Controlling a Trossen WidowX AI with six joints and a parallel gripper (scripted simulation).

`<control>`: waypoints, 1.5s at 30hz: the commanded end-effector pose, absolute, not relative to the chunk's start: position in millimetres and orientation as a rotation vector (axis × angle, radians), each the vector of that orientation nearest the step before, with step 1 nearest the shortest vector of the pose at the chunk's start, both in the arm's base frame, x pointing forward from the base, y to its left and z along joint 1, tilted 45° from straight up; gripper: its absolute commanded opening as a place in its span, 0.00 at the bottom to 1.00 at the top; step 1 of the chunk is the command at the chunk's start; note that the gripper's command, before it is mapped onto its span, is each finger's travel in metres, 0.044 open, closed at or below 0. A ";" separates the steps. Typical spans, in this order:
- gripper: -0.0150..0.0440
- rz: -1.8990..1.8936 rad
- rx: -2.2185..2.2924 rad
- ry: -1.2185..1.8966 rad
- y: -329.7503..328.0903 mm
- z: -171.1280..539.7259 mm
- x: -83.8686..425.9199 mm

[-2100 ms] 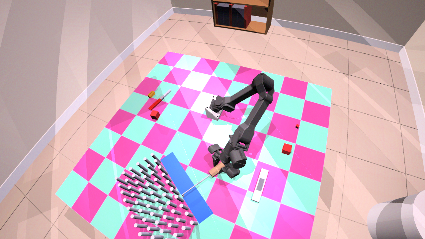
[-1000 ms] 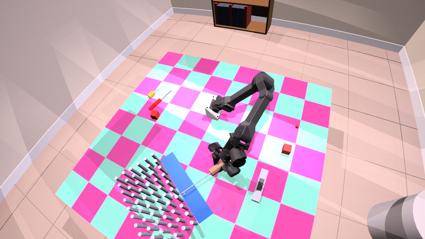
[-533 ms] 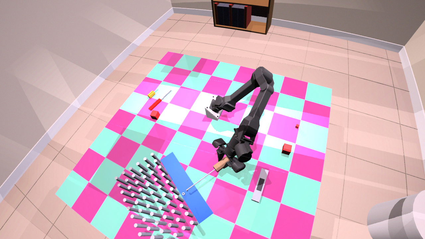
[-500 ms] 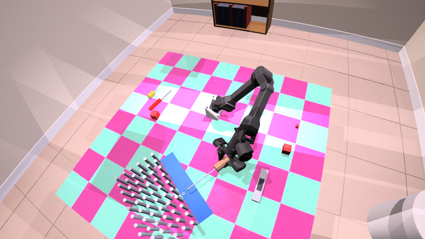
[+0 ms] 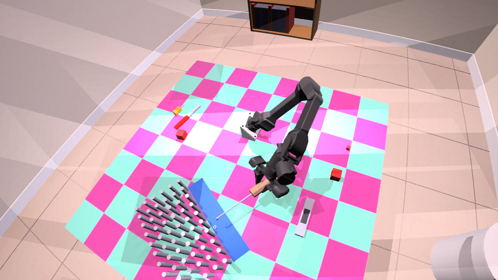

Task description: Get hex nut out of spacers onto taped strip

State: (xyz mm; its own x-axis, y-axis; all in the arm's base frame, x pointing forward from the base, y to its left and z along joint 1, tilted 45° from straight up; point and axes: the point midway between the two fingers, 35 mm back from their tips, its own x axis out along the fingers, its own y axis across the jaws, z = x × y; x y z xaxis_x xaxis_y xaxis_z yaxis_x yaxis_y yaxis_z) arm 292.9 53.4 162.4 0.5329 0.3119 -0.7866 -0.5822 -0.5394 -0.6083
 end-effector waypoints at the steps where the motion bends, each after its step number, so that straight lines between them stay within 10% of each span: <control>1: 0.25 1.156 -1.816 0.219 39.4 178.1 294.2; 45: 0.25 1.152 -1.597 0.600 -119.1 159.8 360.1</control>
State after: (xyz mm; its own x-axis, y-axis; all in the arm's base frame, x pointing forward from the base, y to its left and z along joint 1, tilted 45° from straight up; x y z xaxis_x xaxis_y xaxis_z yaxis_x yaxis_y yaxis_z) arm 354.7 -102.6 165.8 0.4265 0.1854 -0.8853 -0.8030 -0.3730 -0.4649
